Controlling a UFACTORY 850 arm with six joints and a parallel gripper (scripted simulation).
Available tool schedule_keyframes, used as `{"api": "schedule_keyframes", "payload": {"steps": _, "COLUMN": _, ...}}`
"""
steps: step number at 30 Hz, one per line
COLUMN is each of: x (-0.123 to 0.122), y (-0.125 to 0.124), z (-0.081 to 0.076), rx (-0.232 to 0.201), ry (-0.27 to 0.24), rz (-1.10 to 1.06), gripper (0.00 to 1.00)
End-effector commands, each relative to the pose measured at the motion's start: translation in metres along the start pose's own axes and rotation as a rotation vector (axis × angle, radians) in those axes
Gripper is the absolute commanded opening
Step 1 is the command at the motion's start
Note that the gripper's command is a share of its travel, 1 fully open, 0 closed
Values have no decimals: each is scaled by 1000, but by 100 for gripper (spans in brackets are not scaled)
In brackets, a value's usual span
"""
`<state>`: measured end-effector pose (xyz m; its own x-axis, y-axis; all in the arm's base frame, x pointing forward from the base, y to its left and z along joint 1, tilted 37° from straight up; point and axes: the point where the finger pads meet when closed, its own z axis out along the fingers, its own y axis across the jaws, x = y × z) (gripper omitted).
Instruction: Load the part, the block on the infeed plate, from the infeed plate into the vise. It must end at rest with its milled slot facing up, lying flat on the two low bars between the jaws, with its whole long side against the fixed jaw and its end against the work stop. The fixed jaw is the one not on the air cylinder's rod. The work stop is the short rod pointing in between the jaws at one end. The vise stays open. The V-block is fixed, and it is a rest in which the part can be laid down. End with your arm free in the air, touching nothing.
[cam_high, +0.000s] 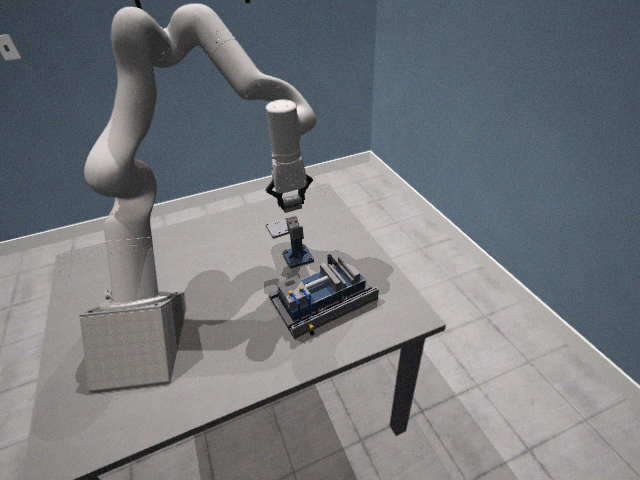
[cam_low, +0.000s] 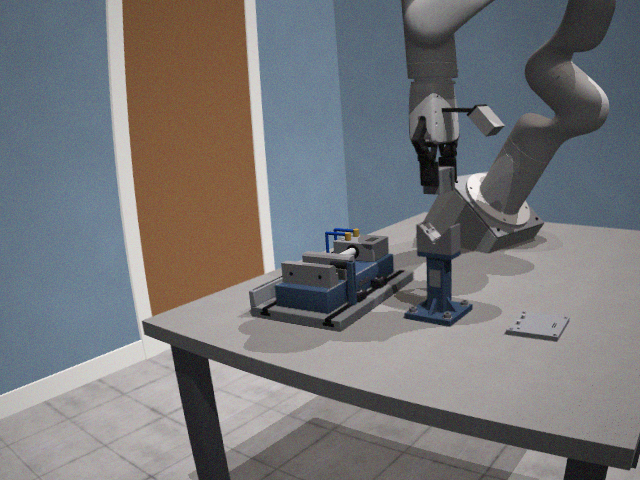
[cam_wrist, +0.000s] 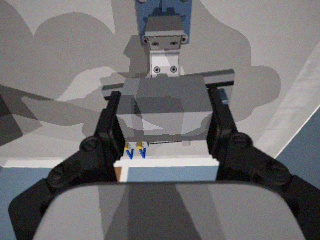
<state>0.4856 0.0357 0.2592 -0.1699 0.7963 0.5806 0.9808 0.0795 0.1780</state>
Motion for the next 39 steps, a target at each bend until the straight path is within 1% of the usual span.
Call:
{"api": "schedule_keyframes", "payload": {"steps": 1, "x": 0, "y": 1, "z": -1, "rx": -2, "ry": 0, "rz": 7, "gripper": 0}}
{"api": "schedule_keyframes", "payload": {"steps": 32, "x": -1, "y": 1, "z": -1, "rx": -2, "ry": -1, "rz": 16, "gripper": 0}}
{"api": "schedule_keyframes", "payload": {"steps": 39, "x": -1, "y": 1, "z": -1, "rx": -1, "ry": -9, "rz": 16, "gripper": 0}}
